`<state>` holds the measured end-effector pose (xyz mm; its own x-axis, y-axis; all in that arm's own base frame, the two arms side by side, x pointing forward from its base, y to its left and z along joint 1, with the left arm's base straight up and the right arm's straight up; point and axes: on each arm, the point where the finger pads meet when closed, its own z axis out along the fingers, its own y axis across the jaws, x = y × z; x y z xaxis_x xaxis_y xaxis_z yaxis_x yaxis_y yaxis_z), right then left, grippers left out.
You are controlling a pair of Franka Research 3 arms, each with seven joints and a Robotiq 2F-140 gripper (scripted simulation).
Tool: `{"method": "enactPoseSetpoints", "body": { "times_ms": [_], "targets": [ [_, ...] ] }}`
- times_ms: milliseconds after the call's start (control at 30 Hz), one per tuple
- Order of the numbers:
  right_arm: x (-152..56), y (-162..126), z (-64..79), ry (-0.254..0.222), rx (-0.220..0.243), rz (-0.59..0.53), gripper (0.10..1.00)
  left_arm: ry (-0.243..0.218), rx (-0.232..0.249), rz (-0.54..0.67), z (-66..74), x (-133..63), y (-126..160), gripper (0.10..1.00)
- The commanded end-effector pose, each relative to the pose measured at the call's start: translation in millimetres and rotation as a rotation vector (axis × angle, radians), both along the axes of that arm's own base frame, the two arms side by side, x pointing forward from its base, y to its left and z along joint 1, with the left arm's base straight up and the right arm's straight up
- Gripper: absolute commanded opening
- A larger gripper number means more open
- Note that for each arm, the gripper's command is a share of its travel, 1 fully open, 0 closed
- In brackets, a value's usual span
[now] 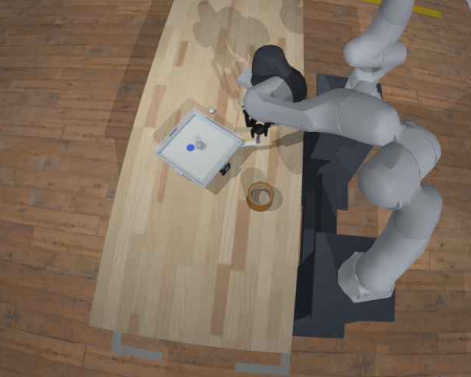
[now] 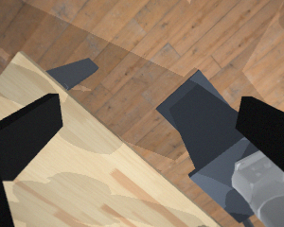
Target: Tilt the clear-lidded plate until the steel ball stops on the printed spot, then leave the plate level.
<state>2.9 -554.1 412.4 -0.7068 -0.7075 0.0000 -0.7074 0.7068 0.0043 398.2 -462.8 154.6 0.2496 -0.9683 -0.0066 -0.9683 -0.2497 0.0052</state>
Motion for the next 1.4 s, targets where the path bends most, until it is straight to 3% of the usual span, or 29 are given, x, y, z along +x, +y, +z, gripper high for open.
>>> {"method": "enactPoseSetpoints", "body": {
  "times_ms": [0, 1367],
  "targets": [
    [0.1, -0.4, 0.6, -0.003, -0.003, 0.005, 1.0, -0.007, -0.005, 0.001, 5.2, 4.1, 0.4, 0.099],
    [0.1, -0.4, 0.6, -0.003, -0.003, 0.005, 1.0, -0.007, -0.005, 0.001, 3.9, 4.6, -4.0, 0.099]
  ]
}}
